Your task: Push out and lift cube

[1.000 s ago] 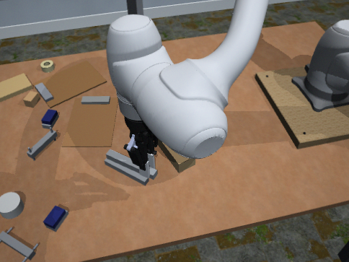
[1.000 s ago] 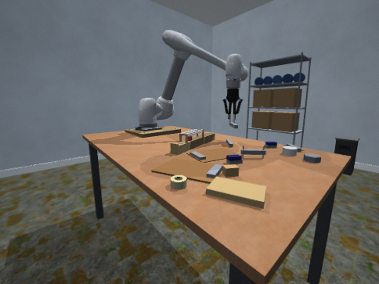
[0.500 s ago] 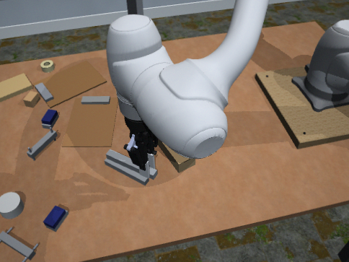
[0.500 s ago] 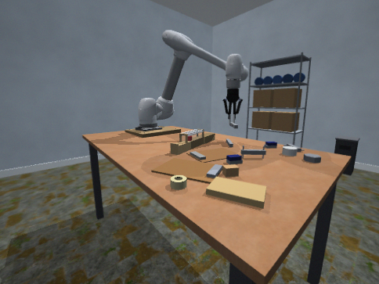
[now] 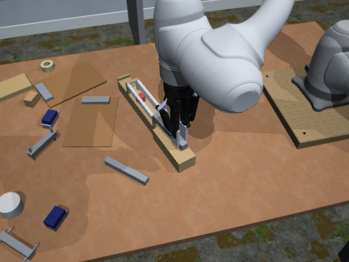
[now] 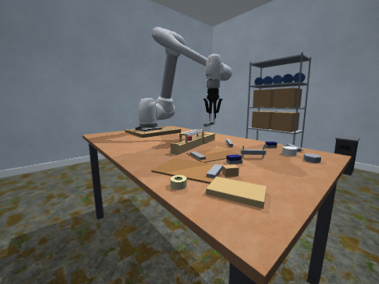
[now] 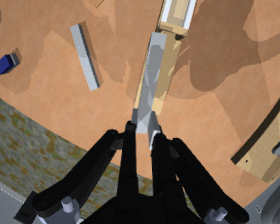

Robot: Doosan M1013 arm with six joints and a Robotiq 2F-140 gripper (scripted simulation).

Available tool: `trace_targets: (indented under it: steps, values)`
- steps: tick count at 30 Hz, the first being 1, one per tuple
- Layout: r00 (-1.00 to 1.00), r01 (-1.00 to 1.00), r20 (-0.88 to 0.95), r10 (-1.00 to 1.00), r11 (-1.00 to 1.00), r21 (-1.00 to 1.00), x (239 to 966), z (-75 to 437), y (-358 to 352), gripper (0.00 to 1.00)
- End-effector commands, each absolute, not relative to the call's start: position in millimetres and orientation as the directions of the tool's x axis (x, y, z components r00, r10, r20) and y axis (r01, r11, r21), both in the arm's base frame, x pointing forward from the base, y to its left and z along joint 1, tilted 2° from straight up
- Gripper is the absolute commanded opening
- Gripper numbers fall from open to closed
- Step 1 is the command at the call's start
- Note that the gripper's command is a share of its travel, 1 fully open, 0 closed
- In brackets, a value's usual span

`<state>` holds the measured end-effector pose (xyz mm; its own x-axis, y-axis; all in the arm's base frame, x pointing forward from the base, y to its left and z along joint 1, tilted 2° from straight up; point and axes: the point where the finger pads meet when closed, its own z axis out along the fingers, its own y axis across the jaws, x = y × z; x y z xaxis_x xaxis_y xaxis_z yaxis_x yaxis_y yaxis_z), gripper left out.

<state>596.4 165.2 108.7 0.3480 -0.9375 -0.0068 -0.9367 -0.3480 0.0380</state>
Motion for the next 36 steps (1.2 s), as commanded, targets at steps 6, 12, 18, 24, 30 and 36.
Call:
trace_targets:
  steps: [6, 12, 18, 24, 30, 36]
  values:
    - [0.290, -0.957, 0.004, -0.957, -0.289, 0.029, 582, 74, 156, 0.00]
    - [0.290, -0.957, 0.004, -0.957, -0.289, 0.029, 582, 72, 156, 0.00]
    - [0.290, -0.957, 0.004, -0.957, -0.289, 0.029, 582, 63, 155, 0.00]
    - [0.290, -0.957, 0.004, -0.957, -0.289, 0.029, 581, 50, 155, 0.00]
    - [0.290, -0.957, 0.004, -0.957, -0.289, 0.029, 581, 47, 155, 0.00]
    - [0.290, -0.957, 0.004, -0.957, -0.289, 0.029, 581, 47, 155, 0.00]
